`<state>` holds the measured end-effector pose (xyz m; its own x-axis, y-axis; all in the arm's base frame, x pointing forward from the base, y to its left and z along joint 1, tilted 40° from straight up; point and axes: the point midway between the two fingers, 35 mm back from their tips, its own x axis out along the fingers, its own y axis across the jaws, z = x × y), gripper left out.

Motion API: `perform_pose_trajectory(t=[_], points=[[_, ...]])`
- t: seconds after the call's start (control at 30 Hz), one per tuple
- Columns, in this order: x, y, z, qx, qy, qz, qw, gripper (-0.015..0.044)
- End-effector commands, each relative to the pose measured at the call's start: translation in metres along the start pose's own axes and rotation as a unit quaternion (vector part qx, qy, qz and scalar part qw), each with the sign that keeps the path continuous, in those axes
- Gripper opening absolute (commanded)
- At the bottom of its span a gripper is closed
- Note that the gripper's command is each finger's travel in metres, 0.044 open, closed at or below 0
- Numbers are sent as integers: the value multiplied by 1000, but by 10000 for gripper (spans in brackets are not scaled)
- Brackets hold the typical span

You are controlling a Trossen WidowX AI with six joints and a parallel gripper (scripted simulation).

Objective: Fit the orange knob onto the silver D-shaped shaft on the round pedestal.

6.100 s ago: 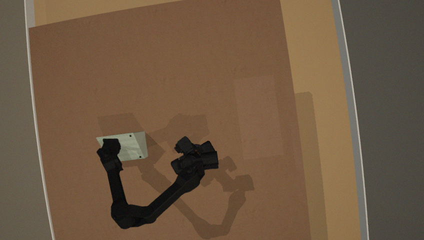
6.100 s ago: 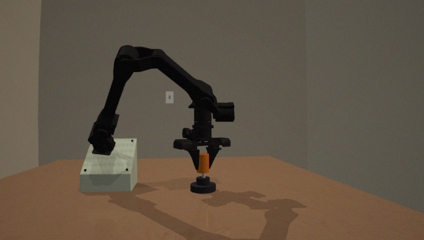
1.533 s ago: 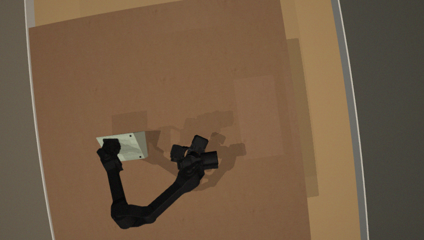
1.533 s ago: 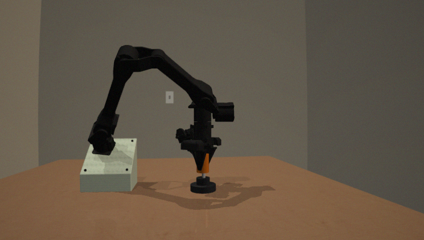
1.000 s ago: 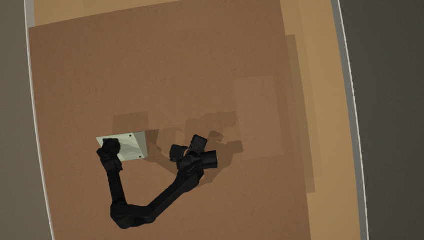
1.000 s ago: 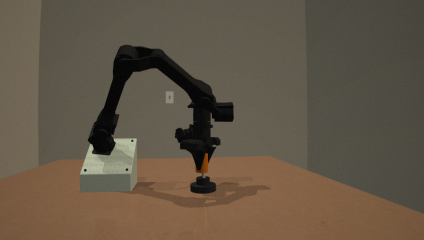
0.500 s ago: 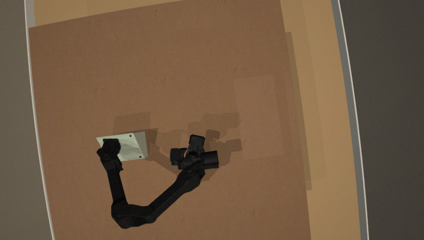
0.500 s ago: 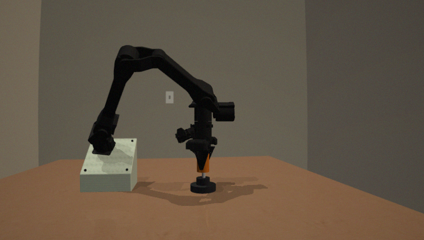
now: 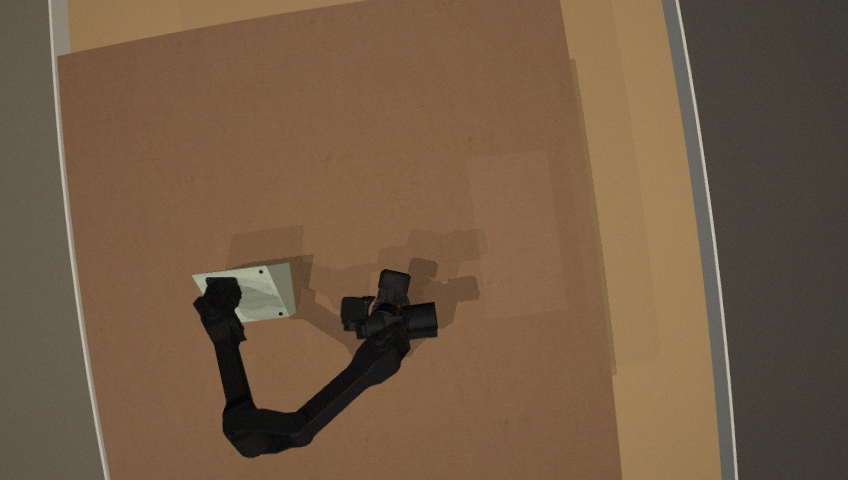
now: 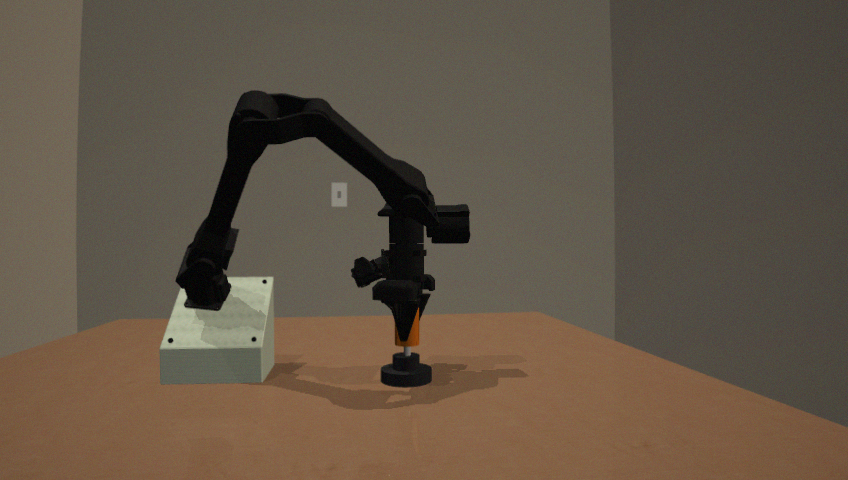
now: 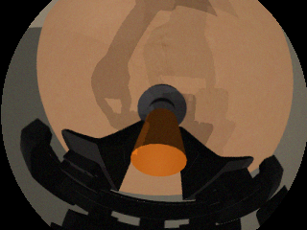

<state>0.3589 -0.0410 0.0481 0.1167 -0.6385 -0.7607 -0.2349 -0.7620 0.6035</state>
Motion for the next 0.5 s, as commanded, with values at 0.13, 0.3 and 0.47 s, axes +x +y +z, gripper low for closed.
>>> perform_pose_trajectory(t=[0.13,0.3,0.47], points=[[-3,0,2,-1,0,0,1000,0],[-5,0,4,-14,0,0,1000,0],[-6,0,2,-100,0,0,995,0]])
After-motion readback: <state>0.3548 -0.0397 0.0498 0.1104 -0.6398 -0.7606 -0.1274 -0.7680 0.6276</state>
